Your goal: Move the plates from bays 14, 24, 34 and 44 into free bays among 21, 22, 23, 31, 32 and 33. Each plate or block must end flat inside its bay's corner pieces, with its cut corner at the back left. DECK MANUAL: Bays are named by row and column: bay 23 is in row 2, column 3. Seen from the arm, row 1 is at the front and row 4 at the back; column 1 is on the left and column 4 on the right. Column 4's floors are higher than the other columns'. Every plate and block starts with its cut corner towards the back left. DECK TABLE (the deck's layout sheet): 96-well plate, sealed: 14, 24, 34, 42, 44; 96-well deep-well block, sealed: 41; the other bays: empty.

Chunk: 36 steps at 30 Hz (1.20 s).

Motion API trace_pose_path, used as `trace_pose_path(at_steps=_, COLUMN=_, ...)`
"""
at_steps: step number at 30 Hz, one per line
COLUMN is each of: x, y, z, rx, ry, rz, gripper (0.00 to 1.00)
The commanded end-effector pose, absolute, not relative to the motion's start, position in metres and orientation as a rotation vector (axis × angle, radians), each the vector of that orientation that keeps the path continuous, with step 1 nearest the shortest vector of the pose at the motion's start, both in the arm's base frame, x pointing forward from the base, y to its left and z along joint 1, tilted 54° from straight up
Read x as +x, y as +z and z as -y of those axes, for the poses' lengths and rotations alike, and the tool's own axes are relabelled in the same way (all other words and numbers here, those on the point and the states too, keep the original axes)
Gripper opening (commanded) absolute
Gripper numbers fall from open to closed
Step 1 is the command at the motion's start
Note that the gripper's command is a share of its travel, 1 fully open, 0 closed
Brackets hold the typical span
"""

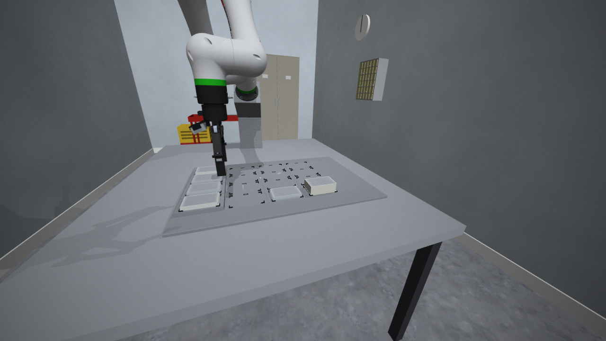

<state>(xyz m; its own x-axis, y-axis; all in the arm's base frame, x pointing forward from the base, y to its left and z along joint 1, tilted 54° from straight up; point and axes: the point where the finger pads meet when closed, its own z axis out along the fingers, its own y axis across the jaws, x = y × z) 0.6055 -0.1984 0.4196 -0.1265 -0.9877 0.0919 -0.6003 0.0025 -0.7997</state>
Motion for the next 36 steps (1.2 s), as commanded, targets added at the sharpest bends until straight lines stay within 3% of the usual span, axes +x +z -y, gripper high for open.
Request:
trace_pose_path(at_steps=1, x=0.607, y=0.420, z=0.189, rx=-1.631, ry=-0.990, rz=-1.775, gripper=1.00)
trace_pose_path(at_steps=36, x=0.627, y=0.405, z=0.072, rx=-1.631, ry=-0.989, rz=-1.775, gripper=1.00)
